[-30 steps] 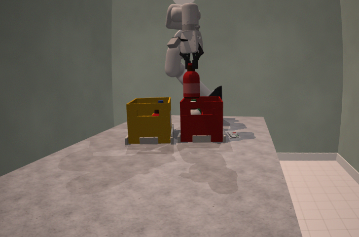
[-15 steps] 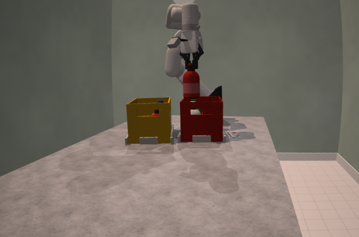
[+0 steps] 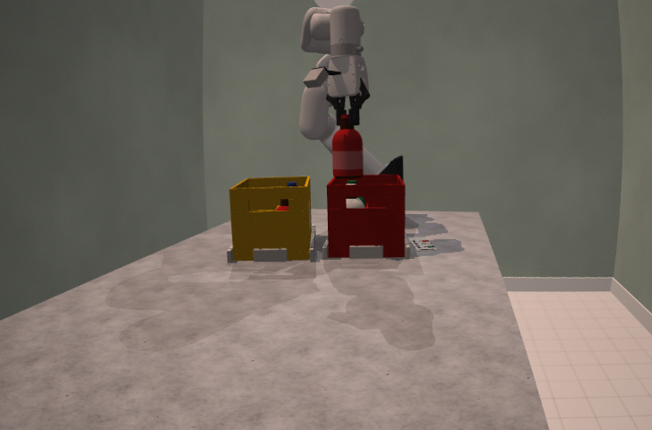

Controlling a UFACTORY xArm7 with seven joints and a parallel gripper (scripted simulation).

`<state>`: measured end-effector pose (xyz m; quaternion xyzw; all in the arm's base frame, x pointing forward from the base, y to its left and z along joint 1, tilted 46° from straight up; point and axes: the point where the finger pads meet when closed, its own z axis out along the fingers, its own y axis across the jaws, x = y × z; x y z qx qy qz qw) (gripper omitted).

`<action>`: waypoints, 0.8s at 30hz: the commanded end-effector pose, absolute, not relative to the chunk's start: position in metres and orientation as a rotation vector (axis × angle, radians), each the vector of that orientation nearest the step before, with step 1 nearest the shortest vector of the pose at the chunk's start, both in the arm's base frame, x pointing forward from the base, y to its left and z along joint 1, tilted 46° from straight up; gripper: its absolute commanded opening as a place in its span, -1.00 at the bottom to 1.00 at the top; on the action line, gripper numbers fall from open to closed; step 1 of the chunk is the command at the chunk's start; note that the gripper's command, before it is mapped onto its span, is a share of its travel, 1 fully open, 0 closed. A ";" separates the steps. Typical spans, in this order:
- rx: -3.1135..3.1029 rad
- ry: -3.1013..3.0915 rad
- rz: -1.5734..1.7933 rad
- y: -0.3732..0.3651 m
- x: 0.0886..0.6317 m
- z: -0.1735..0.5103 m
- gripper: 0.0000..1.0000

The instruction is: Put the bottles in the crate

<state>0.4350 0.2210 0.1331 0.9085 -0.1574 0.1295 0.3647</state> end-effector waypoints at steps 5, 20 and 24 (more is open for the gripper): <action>2.340 -0.402 0.338 0.223 0.435 0.134 -1.00; 2.340 -0.402 0.338 0.221 0.436 0.132 -1.00; 2.340 -0.402 0.338 0.218 0.436 0.129 -1.00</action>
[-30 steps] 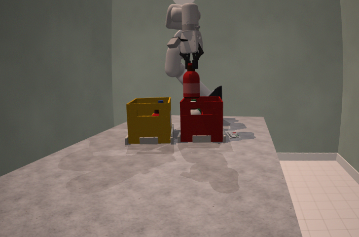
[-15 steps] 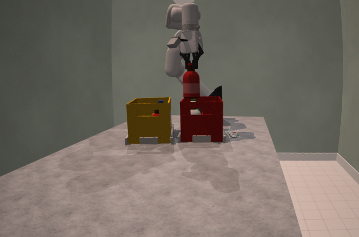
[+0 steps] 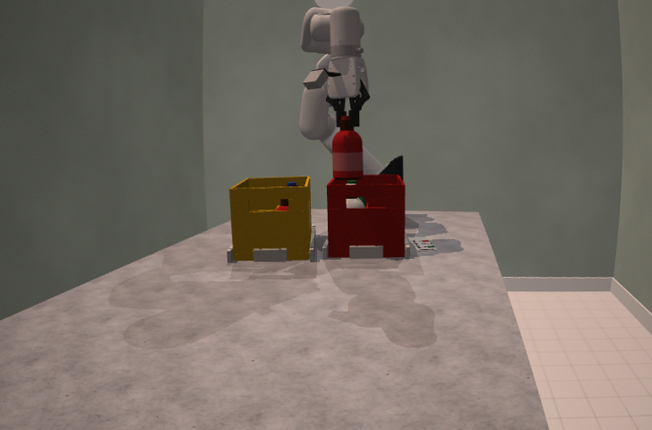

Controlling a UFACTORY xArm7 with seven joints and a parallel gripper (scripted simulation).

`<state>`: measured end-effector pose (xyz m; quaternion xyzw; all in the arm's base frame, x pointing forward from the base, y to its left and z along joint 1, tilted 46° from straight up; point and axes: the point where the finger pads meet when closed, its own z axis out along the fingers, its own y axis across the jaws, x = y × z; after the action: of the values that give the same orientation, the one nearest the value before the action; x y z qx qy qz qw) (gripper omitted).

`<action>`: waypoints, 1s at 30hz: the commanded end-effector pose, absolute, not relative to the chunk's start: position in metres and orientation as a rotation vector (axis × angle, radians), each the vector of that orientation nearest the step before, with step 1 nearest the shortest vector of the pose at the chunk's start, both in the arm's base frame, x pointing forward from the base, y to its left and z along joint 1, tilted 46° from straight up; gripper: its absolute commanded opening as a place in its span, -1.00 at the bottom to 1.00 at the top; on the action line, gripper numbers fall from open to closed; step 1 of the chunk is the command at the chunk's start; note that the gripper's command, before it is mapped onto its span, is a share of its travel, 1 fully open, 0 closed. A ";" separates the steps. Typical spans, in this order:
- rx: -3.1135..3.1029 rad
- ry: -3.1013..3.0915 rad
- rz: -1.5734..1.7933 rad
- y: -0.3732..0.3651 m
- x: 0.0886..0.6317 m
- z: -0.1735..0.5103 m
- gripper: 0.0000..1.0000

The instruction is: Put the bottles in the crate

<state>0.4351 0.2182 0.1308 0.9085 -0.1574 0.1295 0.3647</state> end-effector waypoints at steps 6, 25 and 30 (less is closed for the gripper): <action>2.340 -0.402 0.338 0.215 0.436 0.127 -1.00; 2.340 -0.402 0.338 0.203 0.439 0.115 -1.00; 2.340 -0.402 0.338 0.200 0.439 0.111 -1.00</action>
<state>0.4381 0.2000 0.1126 0.9085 -0.1574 0.1295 0.3648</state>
